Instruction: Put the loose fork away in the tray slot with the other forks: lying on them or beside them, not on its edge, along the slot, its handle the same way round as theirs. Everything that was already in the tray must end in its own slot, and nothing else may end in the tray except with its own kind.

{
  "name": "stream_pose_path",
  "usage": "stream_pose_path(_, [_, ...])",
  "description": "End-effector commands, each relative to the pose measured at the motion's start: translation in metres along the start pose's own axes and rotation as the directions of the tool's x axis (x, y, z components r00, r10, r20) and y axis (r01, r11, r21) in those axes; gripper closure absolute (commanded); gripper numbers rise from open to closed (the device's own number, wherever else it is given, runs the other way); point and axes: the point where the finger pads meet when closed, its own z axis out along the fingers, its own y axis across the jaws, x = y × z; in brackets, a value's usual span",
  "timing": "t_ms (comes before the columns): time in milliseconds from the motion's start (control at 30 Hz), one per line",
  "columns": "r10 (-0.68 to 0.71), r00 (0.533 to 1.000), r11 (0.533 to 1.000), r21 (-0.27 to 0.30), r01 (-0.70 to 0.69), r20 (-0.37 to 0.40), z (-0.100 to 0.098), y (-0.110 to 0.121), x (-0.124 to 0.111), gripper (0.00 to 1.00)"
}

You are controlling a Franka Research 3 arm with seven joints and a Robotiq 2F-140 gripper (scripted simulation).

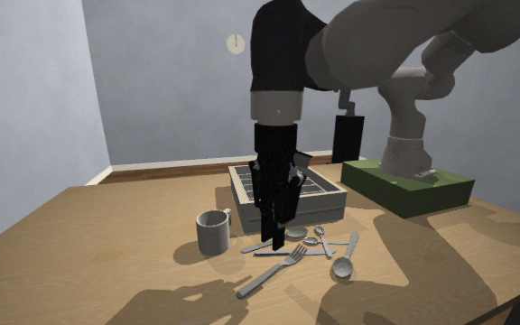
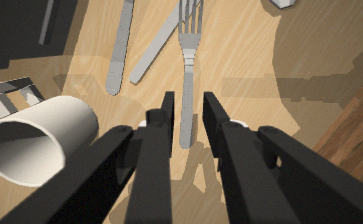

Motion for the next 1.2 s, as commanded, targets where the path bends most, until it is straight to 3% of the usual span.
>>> stream_pose_path(0, [0.011,1.000,1.000,-0.002,-0.011,-0.001,0.000,0.001,0.000,0.74])
stream_pose_path(700, [0.012,1.000,1.000,-0.002,-0.012,-0.002,0.003,0.001,0.000,0.74])
stream_pose_path(1167, [0.012,1.000,1.000,-0.002,-0.012,-0.002,0.017,0.002,0.000,0.74])
